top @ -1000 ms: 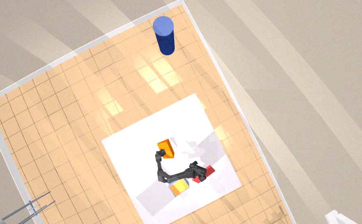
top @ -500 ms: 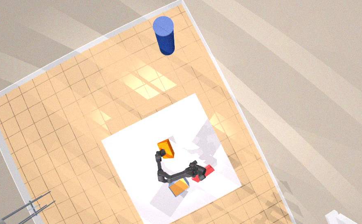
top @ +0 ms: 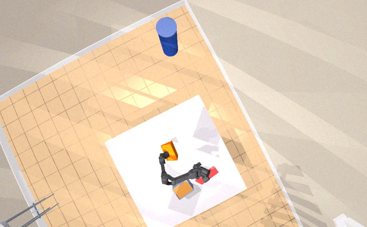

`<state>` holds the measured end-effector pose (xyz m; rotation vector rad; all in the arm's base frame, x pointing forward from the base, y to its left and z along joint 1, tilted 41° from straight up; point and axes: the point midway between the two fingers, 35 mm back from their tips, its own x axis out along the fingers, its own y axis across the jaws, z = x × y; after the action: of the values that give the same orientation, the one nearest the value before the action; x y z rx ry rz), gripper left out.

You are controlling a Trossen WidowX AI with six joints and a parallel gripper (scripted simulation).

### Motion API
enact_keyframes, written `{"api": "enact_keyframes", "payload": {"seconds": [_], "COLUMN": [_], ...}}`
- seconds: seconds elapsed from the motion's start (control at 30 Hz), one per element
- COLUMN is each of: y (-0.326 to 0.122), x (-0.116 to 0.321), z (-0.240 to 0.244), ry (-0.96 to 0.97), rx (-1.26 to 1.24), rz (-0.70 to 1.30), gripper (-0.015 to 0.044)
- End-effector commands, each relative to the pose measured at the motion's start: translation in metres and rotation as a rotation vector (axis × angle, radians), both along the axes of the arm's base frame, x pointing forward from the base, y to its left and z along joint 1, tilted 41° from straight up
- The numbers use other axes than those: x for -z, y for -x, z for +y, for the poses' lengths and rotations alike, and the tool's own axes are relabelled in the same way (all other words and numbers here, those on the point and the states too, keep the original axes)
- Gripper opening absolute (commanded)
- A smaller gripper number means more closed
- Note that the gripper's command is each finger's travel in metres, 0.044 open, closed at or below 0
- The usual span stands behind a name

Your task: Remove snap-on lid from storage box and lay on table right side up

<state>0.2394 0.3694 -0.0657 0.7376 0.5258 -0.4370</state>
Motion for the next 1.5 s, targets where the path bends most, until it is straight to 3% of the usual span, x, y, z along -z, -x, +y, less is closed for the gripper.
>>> {"api": "enact_keyframes", "payload": {"seconds": [0.0, 1.47], "y": [-0.001, -0.005], "x": [0.000, 0.027], "z": [-0.001, -0.023], "ry": [-0.003, -0.002], "rx": [-0.002, -0.002], "rz": [-0.009, -0.009], "gripper": [0.0000, 0.0000]}}
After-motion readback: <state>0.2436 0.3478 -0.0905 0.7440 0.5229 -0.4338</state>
